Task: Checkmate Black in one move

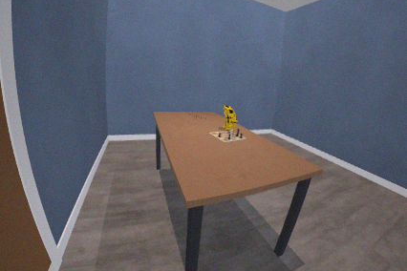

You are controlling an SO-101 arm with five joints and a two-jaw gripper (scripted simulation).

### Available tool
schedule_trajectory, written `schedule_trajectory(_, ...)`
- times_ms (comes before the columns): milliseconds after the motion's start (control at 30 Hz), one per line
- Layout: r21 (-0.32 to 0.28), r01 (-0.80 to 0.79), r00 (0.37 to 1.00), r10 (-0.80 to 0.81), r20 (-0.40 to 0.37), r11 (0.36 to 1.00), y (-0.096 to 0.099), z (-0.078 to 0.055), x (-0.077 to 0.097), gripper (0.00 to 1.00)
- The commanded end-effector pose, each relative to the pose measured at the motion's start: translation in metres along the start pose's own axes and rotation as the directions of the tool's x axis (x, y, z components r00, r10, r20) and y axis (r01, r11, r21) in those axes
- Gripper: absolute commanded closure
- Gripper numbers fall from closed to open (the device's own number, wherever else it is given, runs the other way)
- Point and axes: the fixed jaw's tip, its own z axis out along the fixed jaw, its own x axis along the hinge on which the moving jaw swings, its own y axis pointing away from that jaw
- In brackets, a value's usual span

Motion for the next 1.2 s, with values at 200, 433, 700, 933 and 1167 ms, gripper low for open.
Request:
schedule_trajectory(200,-0.004,-0.007,1.0,0.007,-0.005,1.0,0.0009,0.0015,0.0026,0.88)
schedule_trajectory(433,-0.006,-0.007,1.0,0.007,-0.005,1.0,0.0016,0.0015,0.0026,0.88)
schedule_trajectory(700,-0.017,-0.007,1.0,0.007,-0.005,1.0,0.005,0.0013,0.0025,0.88)
schedule_trajectory(933,-0.021,-0.007,1.0,0.007,-0.005,1.0,0.0061,0.0013,0.0026,0.88)
schedule_trajectory(1167,-0.02,-0.008,1.0,0.008,-0.005,1.0,0.0059,-0.0003,0.0041,0.88)
